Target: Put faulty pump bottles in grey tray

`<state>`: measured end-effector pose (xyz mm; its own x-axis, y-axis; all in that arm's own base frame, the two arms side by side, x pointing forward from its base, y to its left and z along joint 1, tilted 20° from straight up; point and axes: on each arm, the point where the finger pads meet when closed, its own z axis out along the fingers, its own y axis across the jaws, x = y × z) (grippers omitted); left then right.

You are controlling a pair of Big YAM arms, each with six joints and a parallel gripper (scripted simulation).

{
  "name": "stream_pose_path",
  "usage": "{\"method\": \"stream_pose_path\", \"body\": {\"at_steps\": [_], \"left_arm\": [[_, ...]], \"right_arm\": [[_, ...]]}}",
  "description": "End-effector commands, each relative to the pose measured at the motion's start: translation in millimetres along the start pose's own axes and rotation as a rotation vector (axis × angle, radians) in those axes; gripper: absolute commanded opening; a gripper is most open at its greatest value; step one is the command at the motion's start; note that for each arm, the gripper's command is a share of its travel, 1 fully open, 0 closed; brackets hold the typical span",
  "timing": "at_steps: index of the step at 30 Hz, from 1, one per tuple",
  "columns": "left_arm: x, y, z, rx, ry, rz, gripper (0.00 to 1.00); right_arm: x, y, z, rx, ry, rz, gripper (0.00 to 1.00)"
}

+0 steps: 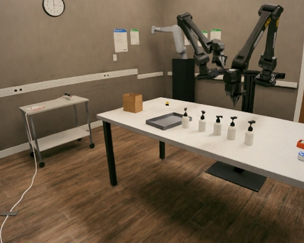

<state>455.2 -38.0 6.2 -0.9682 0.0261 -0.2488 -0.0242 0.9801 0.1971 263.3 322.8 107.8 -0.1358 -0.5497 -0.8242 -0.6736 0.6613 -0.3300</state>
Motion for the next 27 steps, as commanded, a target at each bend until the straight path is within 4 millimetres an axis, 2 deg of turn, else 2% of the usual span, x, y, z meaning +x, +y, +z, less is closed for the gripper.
{"method": "stream_pose_path", "body": {"at_steps": [1,2,6,7,17,18,19,20,22,23,24,27], "left_arm": [[-8.8,-6.1,-40.5,0.007,-0.041,-0.014,0.00],[-16.0,-6.8,-49.4,0.009,-0.056,-0.016,0.00],[-14.9,-7.4,-63.0,0.010,-0.061,-0.011,0.00],[-12.0,-5.0,-54.9,0.004,-0.042,-0.002,0.00],[-14.6,-3.5,-54.7,0.006,-0.051,-0.008,0.00],[-14.6,-3.5,-54.7,0.006,-0.051,-0.008,0.00],[-14.6,-3.5,-54.7,0.006,-0.051,-0.008,0.00],[-16.4,-3.6,-55.6,0.007,-0.054,-0.009,0.00],[-9.3,3.1,-40.9,0.002,-0.041,0.009,0.00],[-14.9,6.1,-46.9,0.011,-0.072,0.010,0.00],[-11.2,10.9,-45.0,0.016,-0.088,0.018,0.00],[-26.8,29.7,-38.6,0.040,-0.191,0.025,0.00]], "right_arm": [[-24.5,0.8,1.3,0.000,-0.051,0.006,0.00],[-24.5,0.8,1.3,0.000,-0.051,0.006,0.00],[-24.5,0.8,1.3,0.000,-0.051,0.006,0.00],[-24.5,0.8,1.3,0.000,-0.051,0.006,0.00],[-24.5,0.8,1.3,0.000,-0.051,0.006,0.00],[-10.3,-0.3,0.1,0.002,-0.028,0.000,0.00],[-10.3,-0.3,0.1,0.002,-0.028,0.000,0.00],[-23.8,0.5,2.0,0.001,-0.048,-0.011,0.11],[-18.2,-0.7,6.9,0.004,-0.027,-0.035,0.34],[-17.4,-3.0,8.7,0.009,-0.020,-0.045,0.45],[-13.4,-4.7,11.1,0.011,0.001,-0.065,0.51],[-12.7,-5.2,19.3,0.009,0.031,-0.133,0.51]]}}
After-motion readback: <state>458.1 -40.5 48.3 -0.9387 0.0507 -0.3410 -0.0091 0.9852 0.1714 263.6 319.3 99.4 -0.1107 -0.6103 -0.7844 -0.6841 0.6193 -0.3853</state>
